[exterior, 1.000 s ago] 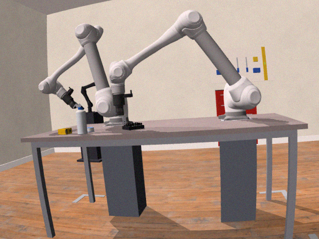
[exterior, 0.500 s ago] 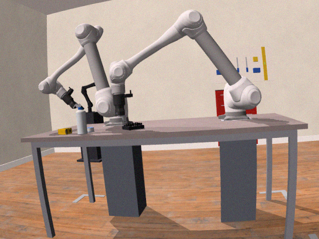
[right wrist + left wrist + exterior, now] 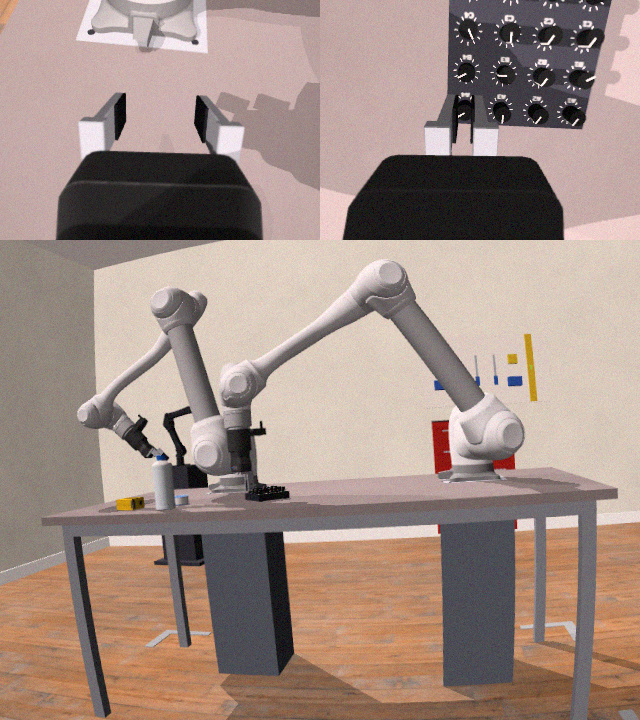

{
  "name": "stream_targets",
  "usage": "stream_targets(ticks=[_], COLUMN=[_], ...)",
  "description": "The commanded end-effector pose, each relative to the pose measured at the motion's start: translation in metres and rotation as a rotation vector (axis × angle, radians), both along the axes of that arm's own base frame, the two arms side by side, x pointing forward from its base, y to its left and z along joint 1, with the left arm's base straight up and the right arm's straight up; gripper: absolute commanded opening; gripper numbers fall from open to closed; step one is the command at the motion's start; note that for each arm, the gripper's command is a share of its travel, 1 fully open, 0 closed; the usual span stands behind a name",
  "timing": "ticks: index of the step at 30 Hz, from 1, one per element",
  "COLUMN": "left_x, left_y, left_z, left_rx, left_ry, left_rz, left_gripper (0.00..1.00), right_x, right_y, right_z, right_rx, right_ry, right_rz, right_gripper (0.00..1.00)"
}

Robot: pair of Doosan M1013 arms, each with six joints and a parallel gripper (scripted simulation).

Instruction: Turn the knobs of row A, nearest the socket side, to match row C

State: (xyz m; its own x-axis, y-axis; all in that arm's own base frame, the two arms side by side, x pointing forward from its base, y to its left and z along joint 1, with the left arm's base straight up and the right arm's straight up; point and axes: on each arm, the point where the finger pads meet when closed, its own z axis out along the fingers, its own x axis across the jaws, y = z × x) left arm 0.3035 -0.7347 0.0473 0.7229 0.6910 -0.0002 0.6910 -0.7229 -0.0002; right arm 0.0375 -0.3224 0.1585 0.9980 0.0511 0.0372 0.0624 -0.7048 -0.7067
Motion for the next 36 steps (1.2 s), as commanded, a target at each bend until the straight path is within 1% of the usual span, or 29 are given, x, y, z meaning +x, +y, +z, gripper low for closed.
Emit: stream_targets(ticks=[1, 14, 15, 32, 34, 36], left_x=[0.0003, 0.0003, 0.0003, 0.0003, 0.0003, 0.0003], left_y=[-0.0005, -0.0005, -0.0005, -0.0005, -0.0004, -0.0004], left_z=[0.0012, 0.0012, 0.0012, 0.0013, 0.0033, 0.0089], left_rx=[-0.001, -0.001, -0.001, -0.001, -0.001, -0.001], left_ry=[-0.001, -0.001, -0.001, -0.001, -0.001, -0.001], left_rz=[0.008, 0.013, 0.013, 0.013, 0.013, 0.013], left_gripper=[0.3, 0.3, 0.46, 0.46, 0.46, 0.46], right_x=[0.0001, 0.0001, 0.0001, 0.0001, 0.0001, 0.0001], right_y=[-0.0002, -0.0002, -0.0002, -0.0002, -0.0002, -0.0002], right_z=[0.0003, 0.0003, 0.0003, 0.0003, 0.0003, 0.0003], right_rx=[-0.001, -0.001, -0.001, -0.001, -0.001, -0.001], right_ry=[0.0, 0.0, 0.0, 0.0, 0.0, 0.0], right_rz=[0.0, 0.0, 0.0, 0.0, 0.0, 0.0], right_gripper=[1.0, 1.0, 1.0, 1.0, 1.0, 1.0])
